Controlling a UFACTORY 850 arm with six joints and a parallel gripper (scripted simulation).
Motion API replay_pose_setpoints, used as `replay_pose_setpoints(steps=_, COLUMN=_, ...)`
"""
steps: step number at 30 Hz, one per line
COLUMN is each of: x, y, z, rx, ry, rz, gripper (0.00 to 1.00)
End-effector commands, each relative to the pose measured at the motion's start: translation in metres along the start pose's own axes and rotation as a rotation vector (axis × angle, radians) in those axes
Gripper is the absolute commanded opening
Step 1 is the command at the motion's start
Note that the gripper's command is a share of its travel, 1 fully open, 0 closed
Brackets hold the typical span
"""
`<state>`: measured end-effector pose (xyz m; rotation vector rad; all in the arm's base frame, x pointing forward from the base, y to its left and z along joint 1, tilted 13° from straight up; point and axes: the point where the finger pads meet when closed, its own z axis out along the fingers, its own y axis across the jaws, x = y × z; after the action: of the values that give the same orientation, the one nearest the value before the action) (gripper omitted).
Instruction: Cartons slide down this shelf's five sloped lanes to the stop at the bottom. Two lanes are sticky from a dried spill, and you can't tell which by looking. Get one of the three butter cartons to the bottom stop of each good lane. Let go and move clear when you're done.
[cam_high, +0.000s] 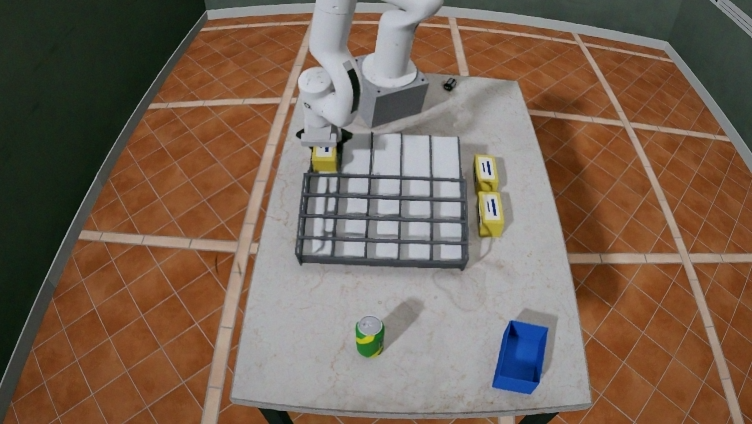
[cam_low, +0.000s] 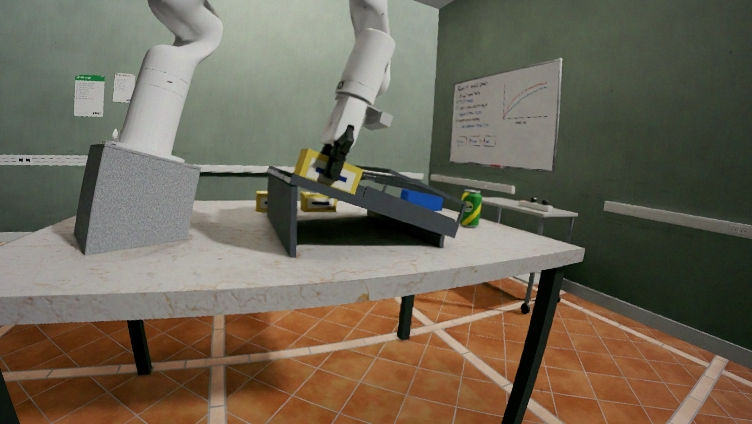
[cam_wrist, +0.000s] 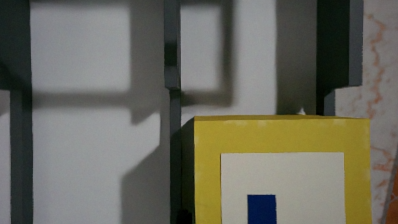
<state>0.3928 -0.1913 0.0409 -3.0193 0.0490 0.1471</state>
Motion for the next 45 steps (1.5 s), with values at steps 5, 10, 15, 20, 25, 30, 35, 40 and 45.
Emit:
replay_pose_setpoints(steps=5, x=0.0005, y=0.0003, z=-0.0006, rx=-0.001, ry=0.001, rz=0.000, gripper=0.80)
replay_pose_setpoints(steps=10, x=0.0005, y=0.0003, z=-0.0006, rx=-0.001, ry=0.001, rz=0.000, gripper=0.80)
replay_pose_setpoints(steps=15, x=0.0005, y=0.0003, z=-0.0006, rx=-0.001, ry=0.001, rz=0.000, gripper=0.80)
replay_pose_setpoints(steps=20, x=0.0005, y=0.0003, z=-0.0006, rx=-0.001, ry=0.001, rz=0.000, gripper=0.82)
replay_pose_setpoints(steps=25, x=0.0005, y=0.0003, z=-0.0006, rx=-0.001, ry=0.001, rz=0.000, gripper=0.82)
replay_pose_setpoints(steps=30, x=0.0005, y=0.0003, z=-0.0006, rx=-0.001, ry=0.001, rz=0.000, gripper=0.82)
replay_pose_setpoints(steps=35, x=0.0005, y=0.0003, z=-0.0006, rx=-0.001, ry=0.001, rz=0.000, gripper=0.83)
replay_pose_setpoints(steps=40, x=0.0005, y=0.0003, z=-0.0006, rx=-0.001, ry=0.001, rz=0.000, gripper=0.83)
replay_pose_setpoints(steps=45, x=0.0005, y=0.0003, z=-0.0006, rx=-0.001, ry=0.001, rz=0.000, gripper=0.83)
